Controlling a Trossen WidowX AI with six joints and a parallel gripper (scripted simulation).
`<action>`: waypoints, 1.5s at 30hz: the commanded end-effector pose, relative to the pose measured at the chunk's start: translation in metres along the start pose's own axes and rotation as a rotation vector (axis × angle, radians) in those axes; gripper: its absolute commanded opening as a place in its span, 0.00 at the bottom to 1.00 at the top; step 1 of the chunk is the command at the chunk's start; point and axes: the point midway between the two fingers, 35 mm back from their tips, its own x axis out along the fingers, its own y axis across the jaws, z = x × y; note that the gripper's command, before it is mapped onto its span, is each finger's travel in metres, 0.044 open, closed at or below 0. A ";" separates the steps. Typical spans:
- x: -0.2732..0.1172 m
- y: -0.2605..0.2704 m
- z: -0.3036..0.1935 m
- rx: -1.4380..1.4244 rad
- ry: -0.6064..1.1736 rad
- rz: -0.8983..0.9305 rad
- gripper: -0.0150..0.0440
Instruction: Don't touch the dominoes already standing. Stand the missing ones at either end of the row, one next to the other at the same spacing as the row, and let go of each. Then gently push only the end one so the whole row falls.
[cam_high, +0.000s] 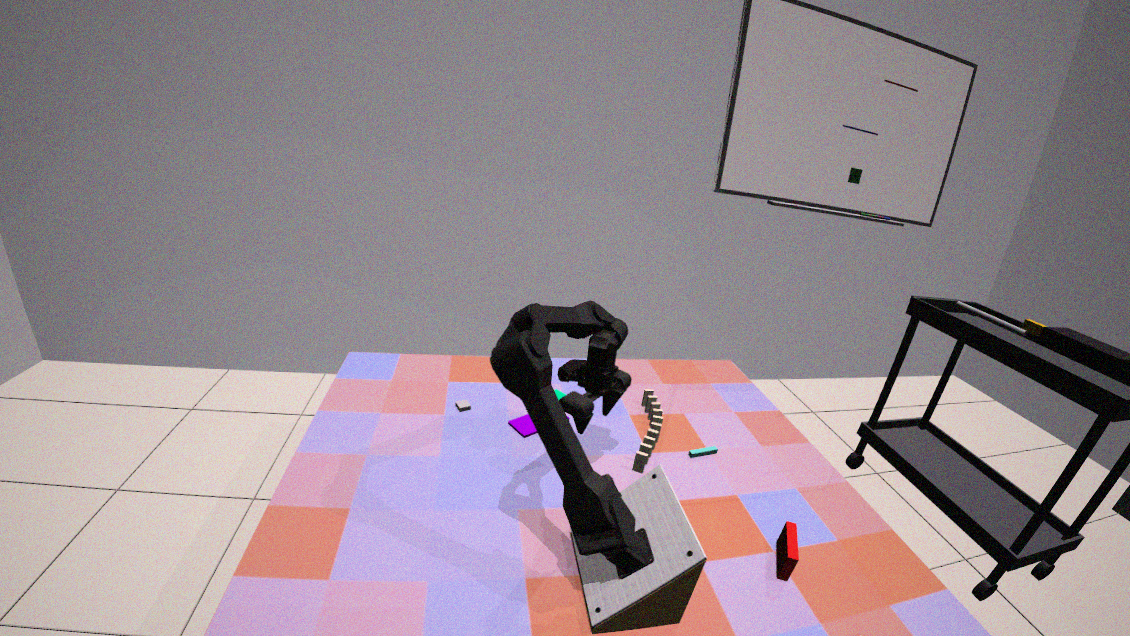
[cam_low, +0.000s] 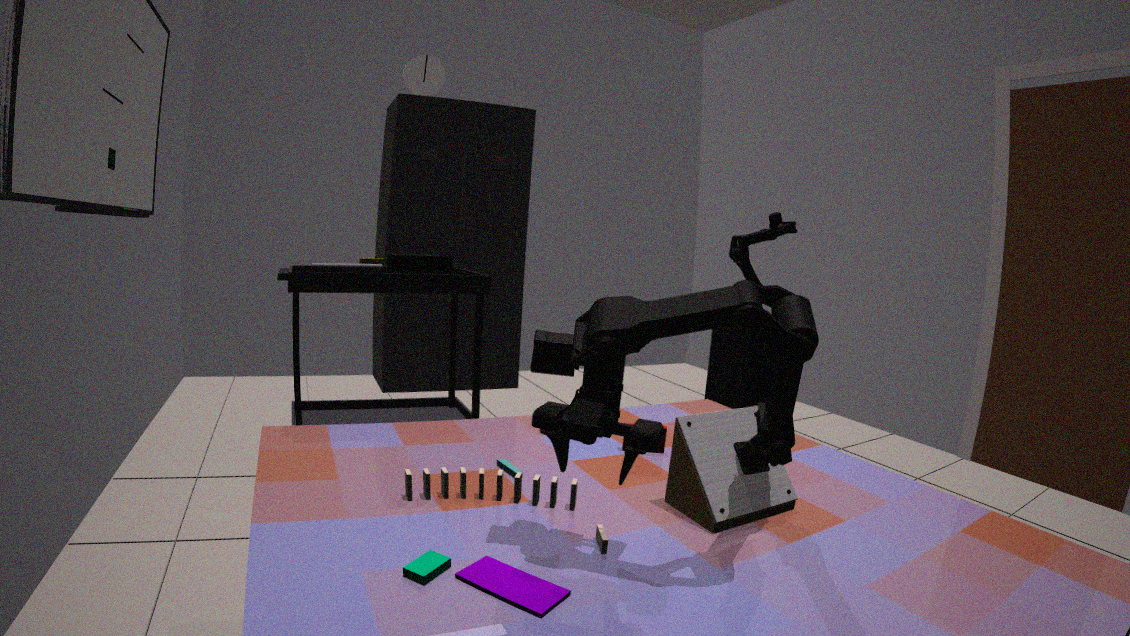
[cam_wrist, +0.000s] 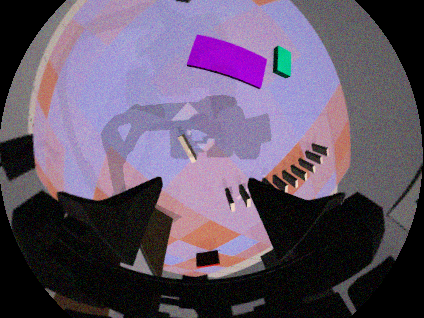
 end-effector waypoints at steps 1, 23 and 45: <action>0.024 0.035 0.026 -0.497 -0.021 0.027 1.00; 0.089 0.038 0.028 -0.498 -0.024 0.028 1.00; 0.103 0.041 0.028 -0.498 -0.025 0.029 0.91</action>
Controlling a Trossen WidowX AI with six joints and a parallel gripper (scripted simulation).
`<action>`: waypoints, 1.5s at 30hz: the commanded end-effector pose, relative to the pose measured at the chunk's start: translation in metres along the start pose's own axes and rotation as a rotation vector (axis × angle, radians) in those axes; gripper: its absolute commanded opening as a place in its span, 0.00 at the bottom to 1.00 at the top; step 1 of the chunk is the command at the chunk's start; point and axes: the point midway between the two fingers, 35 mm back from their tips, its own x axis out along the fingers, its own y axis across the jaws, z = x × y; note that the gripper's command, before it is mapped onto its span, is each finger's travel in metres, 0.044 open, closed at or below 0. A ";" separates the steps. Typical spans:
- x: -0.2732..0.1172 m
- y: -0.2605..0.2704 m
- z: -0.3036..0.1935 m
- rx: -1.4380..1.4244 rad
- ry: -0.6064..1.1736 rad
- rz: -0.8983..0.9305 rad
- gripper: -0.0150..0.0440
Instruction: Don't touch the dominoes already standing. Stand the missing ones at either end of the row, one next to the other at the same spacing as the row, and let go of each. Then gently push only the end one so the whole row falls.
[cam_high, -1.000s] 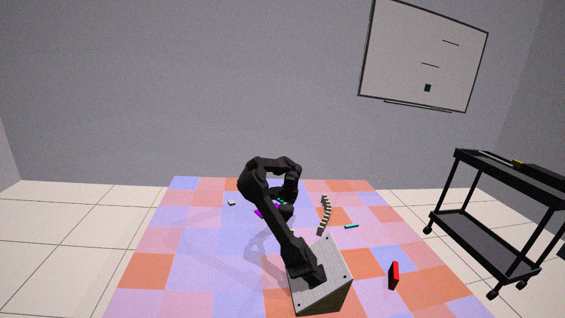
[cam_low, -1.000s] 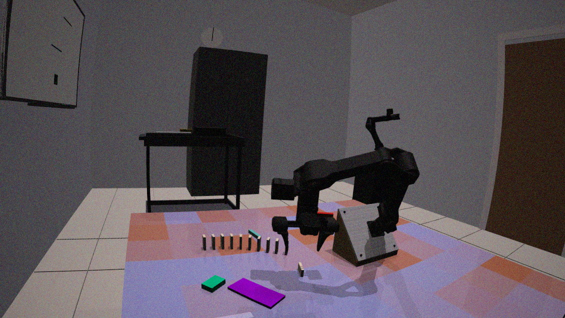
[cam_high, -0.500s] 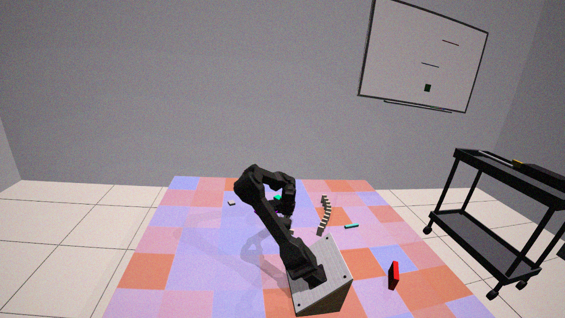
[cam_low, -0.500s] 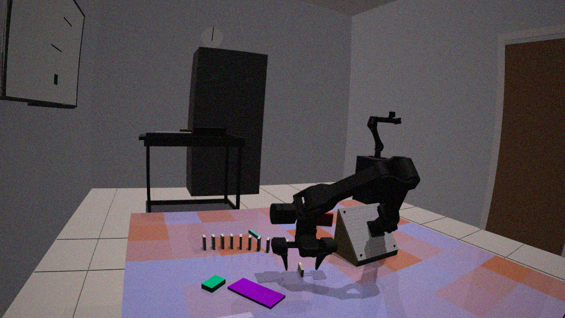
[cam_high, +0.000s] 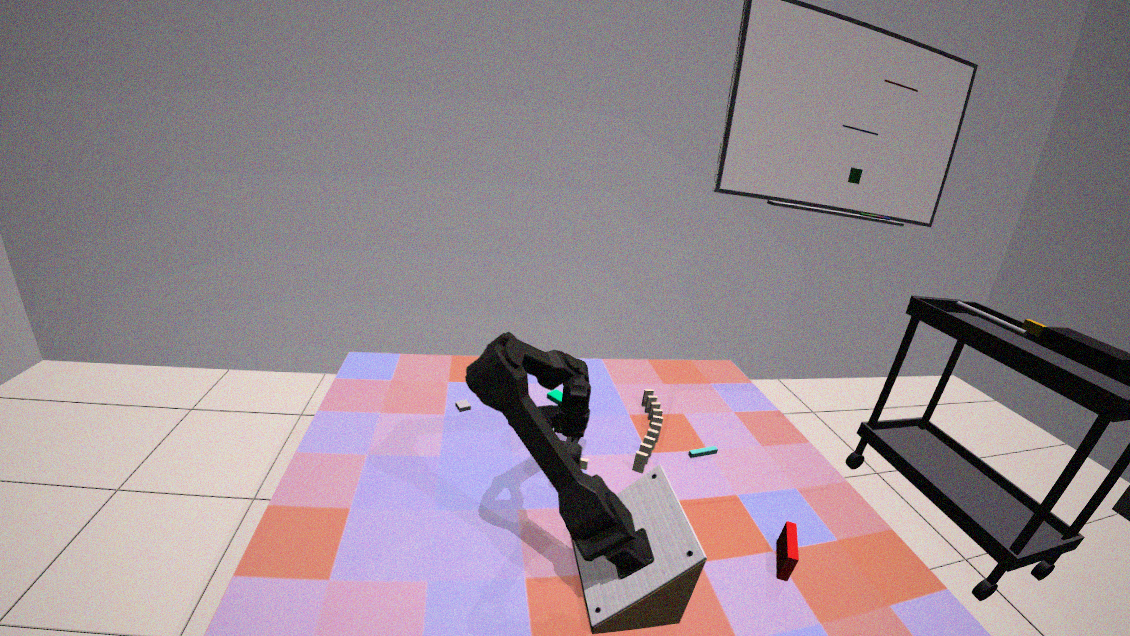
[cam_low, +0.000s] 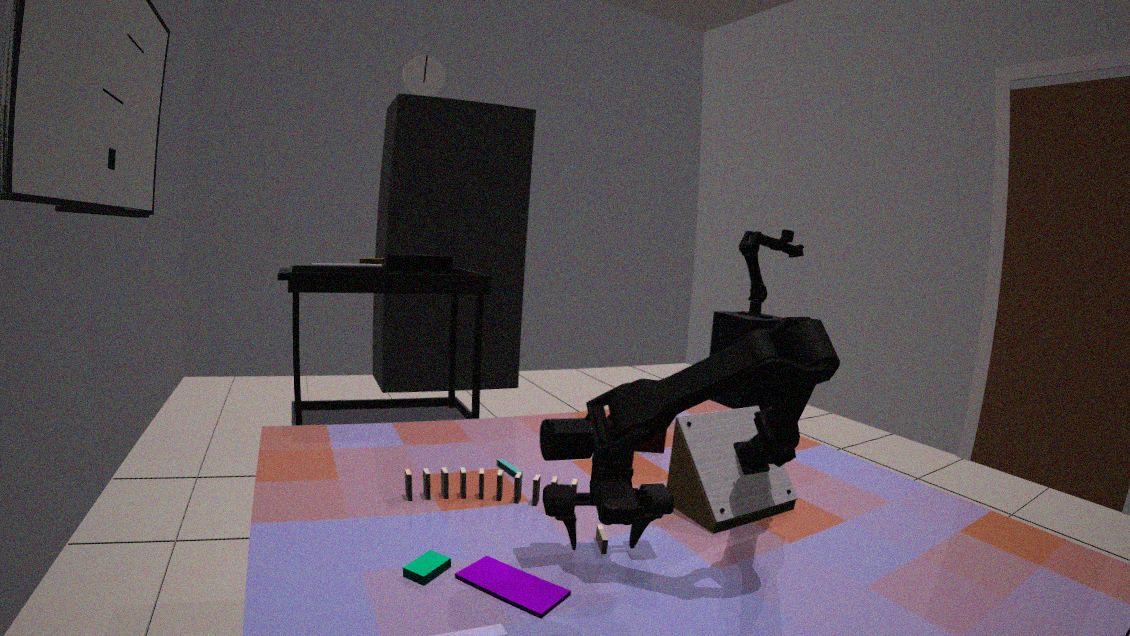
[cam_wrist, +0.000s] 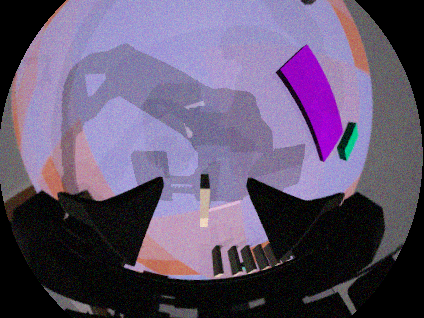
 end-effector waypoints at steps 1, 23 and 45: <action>0.002 0.002 -0.001 0.007 -0.004 0.005 0.87; 0.002 0.002 -0.001 0.007 -0.004 0.005 0.29; -0.154 0.005 0.005 0.056 0.004 0.003 0.29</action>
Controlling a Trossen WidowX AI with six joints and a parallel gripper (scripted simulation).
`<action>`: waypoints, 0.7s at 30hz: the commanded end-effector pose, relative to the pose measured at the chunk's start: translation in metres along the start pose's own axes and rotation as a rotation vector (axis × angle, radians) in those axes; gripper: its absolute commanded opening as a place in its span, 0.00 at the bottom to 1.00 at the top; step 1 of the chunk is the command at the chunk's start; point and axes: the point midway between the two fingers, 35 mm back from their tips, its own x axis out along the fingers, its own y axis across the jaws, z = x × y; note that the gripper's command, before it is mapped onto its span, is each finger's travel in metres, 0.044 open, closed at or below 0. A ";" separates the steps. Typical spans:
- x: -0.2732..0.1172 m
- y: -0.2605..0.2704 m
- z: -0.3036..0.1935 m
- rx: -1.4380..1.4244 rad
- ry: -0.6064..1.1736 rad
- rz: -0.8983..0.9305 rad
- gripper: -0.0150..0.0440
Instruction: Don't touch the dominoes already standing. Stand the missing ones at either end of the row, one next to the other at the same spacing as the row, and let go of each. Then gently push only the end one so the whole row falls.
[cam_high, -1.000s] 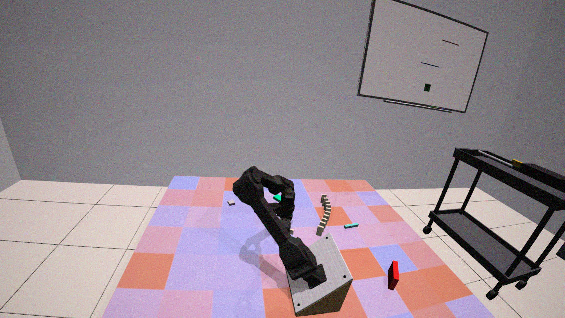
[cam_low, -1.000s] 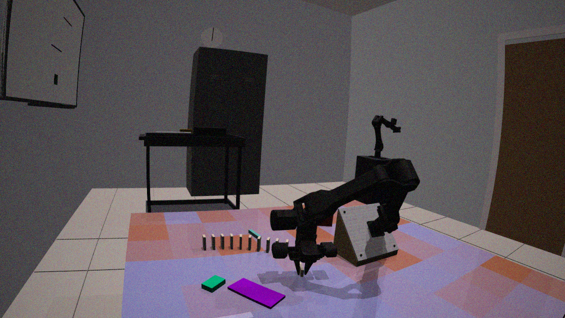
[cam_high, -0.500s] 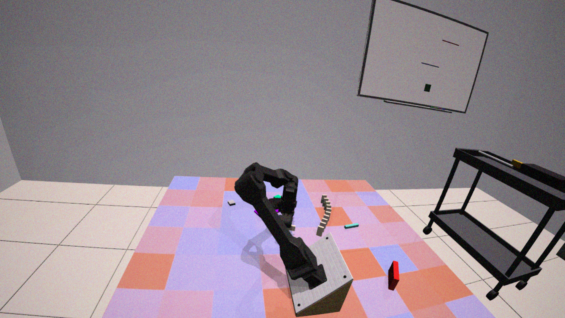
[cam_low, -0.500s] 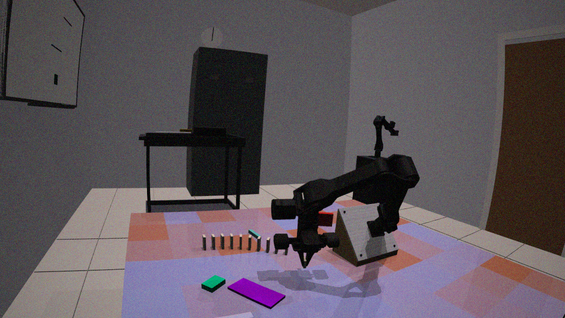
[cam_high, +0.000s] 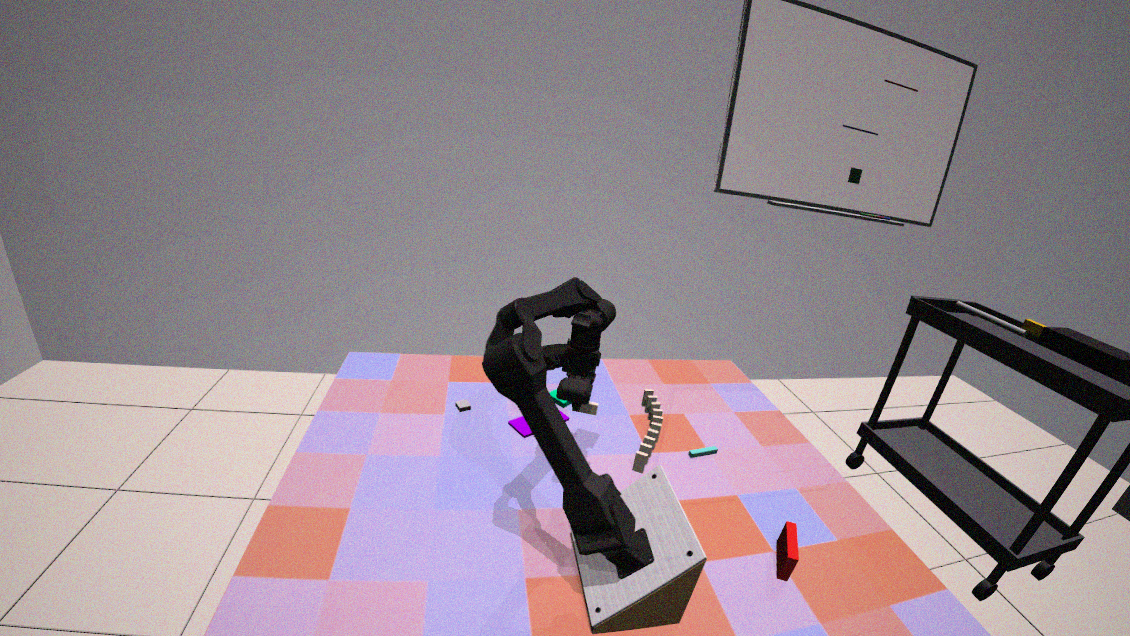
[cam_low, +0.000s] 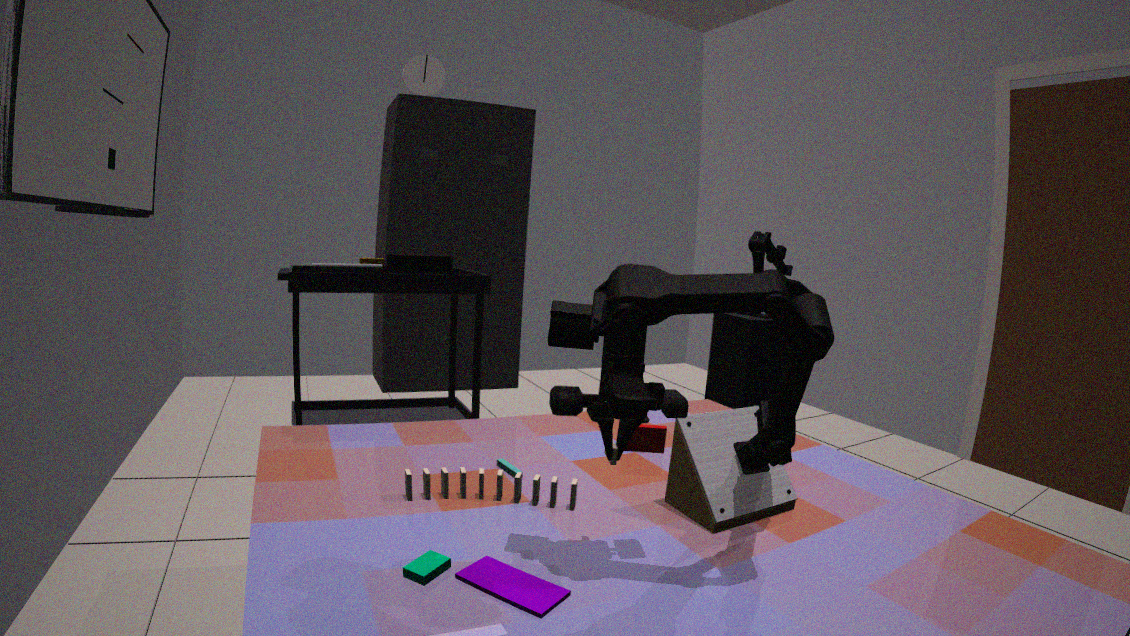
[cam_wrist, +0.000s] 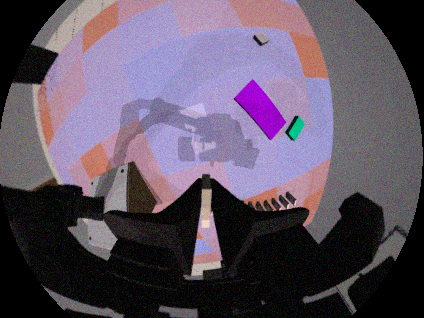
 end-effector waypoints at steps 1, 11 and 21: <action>-0.005 0.011 0.017 0.090 0.009 0.004 0.29; -0.007 0.097 0.099 0.730 0.014 -0.006 0.29; -0.006 0.160 0.129 1.129 0.006 0.001 0.29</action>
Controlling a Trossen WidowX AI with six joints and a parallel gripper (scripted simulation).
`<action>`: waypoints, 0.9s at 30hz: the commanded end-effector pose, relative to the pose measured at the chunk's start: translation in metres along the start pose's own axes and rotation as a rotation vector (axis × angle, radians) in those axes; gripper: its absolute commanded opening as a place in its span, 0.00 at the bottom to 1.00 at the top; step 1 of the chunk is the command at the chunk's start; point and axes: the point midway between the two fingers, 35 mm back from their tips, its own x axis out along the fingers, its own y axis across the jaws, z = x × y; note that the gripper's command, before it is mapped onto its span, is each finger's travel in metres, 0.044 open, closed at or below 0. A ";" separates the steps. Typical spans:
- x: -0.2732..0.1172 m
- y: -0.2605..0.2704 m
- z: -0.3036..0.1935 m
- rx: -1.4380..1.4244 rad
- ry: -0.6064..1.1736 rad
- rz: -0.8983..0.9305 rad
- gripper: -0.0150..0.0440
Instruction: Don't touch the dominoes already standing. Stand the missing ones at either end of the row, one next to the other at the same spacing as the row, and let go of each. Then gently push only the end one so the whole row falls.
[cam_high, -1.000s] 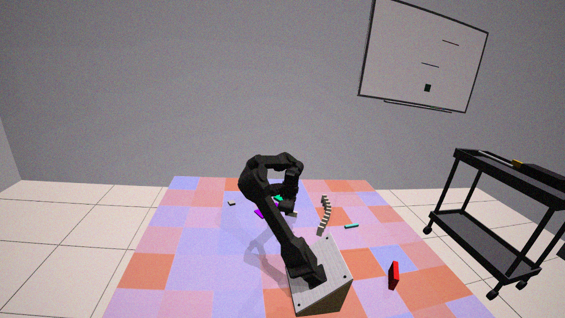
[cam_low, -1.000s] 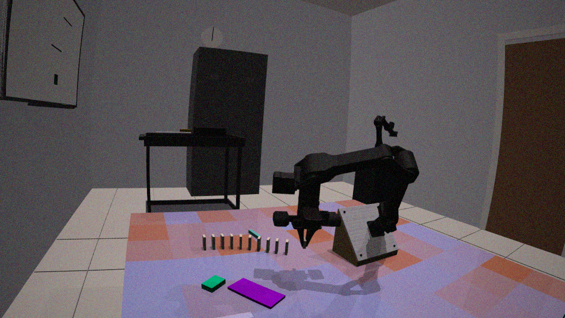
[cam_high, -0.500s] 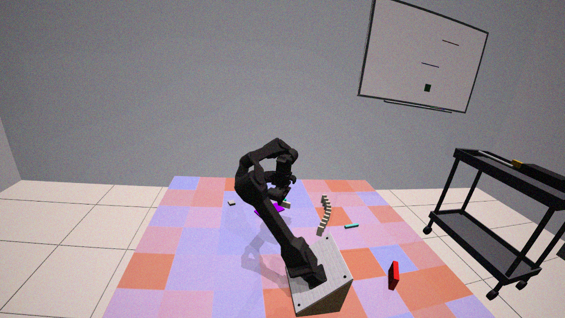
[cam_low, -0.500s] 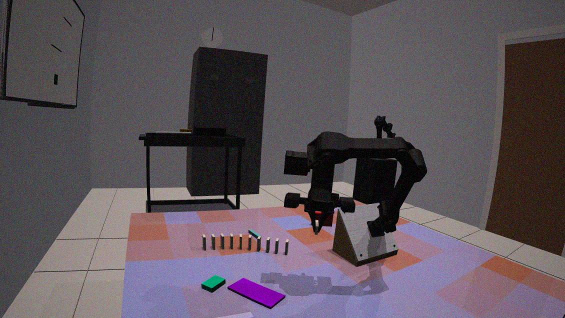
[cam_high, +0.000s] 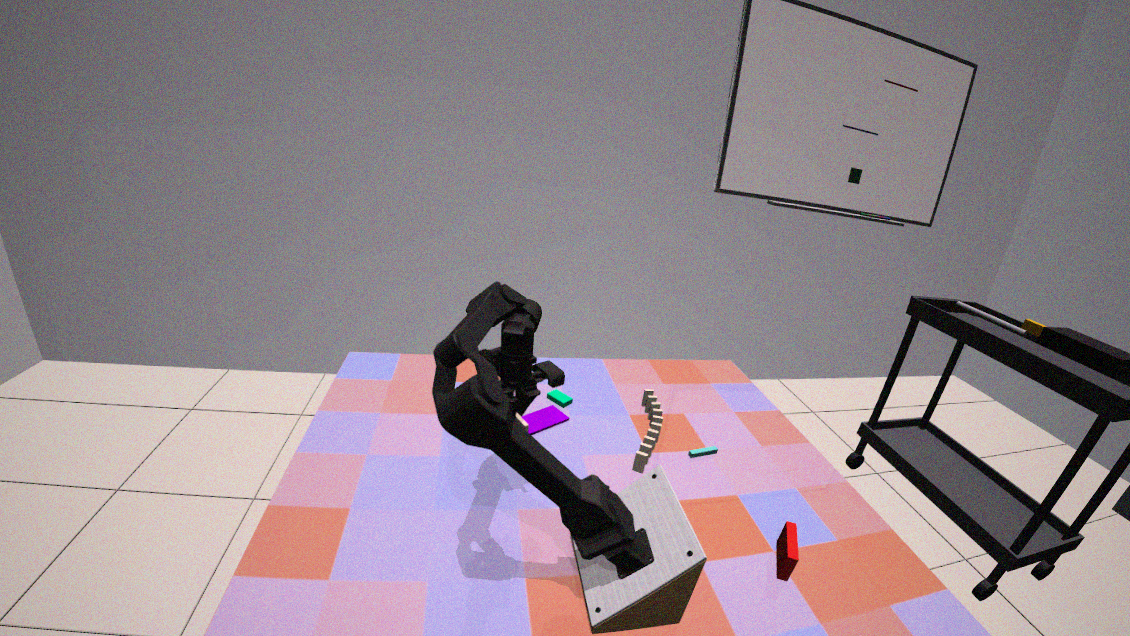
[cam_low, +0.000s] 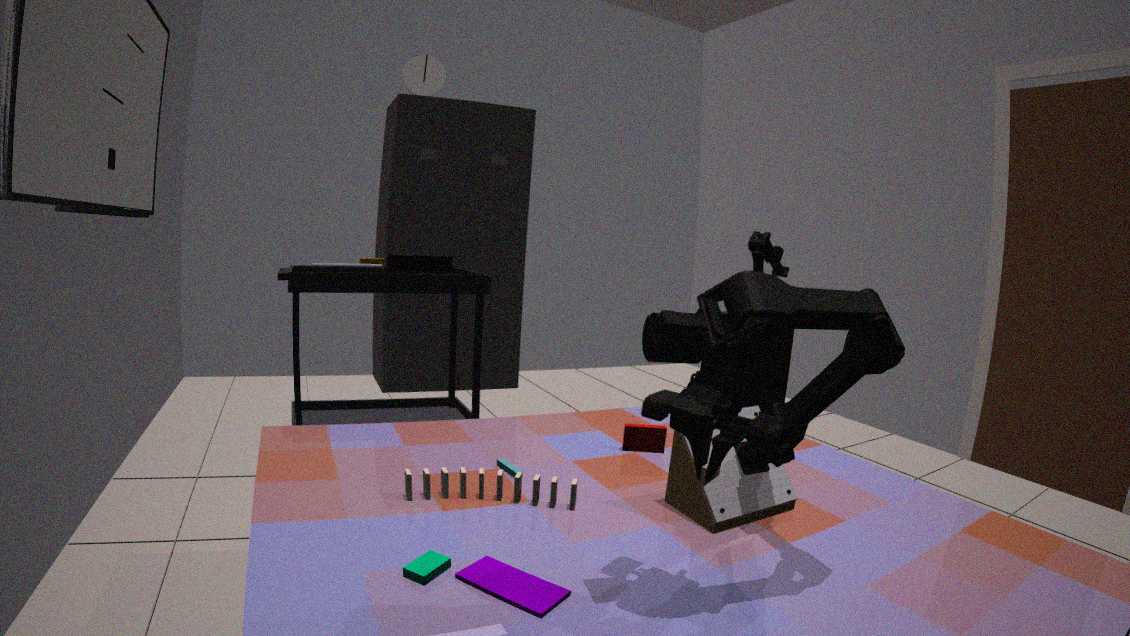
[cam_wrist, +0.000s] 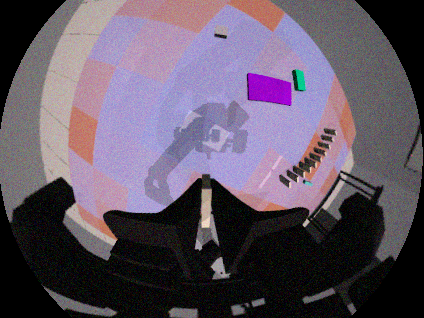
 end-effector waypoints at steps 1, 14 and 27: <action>0.003 0.066 -0.027 0.405 0.008 0.027 0.29; 0.003 0.081 -0.035 0.506 0.009 0.032 0.29; 0.021 0.072 -0.047 0.468 0.051 -0.109 0.29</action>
